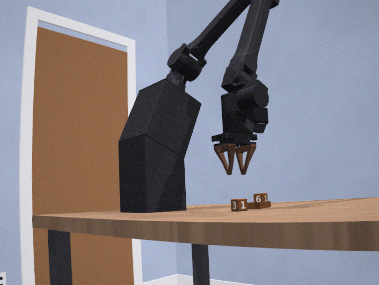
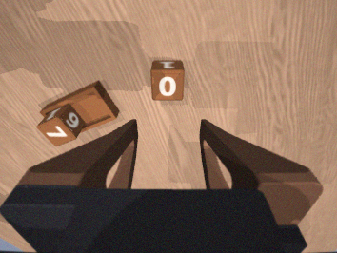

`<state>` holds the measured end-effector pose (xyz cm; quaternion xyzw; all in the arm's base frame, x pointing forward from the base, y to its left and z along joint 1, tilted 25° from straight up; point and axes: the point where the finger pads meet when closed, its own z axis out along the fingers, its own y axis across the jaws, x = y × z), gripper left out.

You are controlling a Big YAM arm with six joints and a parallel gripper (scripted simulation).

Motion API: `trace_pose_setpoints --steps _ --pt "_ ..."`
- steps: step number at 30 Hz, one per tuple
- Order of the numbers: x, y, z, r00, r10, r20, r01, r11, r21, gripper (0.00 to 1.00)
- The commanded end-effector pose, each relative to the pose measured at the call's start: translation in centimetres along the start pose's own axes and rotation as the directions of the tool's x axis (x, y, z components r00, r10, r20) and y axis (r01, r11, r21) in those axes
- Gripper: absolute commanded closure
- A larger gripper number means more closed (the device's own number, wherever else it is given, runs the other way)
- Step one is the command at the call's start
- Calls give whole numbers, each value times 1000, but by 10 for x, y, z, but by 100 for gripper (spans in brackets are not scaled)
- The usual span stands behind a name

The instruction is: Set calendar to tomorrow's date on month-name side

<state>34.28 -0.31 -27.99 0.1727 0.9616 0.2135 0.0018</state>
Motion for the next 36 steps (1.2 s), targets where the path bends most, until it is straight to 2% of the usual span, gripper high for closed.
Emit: trace_pose_setpoints --steps 1,20,26,29,36 --pt "-13 5 -5 999 -17 37 17 1000 -7 55" --pt "-13 5 -5 999 -16 36 16 1000 -7 55" --pt "-5 4 5 1000 -9 15 9 1000 -4 55" --pt "-9 6 2 1000 -13 24 13 1000 -6 55" --pt "-5 4 11 1000 -7 13 8 1000 -4 55"
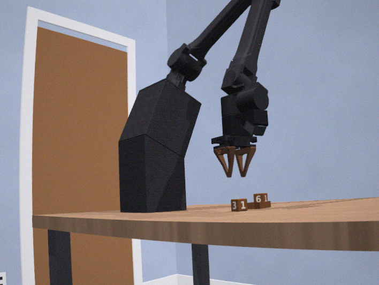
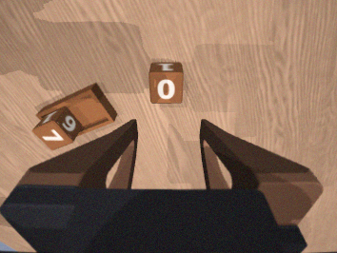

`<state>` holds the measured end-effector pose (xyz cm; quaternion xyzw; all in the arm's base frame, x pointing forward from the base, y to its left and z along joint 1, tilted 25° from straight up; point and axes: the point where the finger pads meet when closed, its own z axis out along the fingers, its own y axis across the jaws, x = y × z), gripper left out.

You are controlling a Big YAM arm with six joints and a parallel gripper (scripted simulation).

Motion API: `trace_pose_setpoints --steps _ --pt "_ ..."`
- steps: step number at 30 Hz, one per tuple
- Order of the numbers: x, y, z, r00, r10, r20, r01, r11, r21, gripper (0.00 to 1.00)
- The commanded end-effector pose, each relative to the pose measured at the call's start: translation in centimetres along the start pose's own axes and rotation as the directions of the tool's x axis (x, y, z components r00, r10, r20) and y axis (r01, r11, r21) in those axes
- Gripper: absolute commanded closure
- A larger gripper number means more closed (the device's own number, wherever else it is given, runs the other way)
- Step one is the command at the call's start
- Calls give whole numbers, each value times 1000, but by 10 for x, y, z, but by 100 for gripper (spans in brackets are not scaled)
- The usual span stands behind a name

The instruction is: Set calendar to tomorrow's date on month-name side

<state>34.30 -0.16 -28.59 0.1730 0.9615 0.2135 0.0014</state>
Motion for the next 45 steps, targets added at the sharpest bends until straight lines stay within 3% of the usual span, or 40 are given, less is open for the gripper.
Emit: trace_pose_setpoints --steps 1,9,10,12,23,26,27,29,32,45 --pt "-4 5 6 1000 -8 14 8 1000 -4 55" --pt "-5 5 14 1000 -9 14 9 1000 -4 55" --pt "-18 12 5 999 -23 46 23 1000 -9 55" --pt "-5 5 19 1000 -9 14 9 1000 -4 55" --pt "-4 5 36 1000 -8 14 8 1000 -4 55" --pt "-6 6 36 1000 -10 18 10 1000 -5 55" --pt "-20 13 28 999 -24 47 24 1000 -11 55" --pt "-6 6 40 1000 -10 18 11 1000 -5 55" --pt "-4 5 45 1000 -8 14 8 1000 -4 55" --pt "-5 6 46 1000 -7 19 7 1000 -5 55"
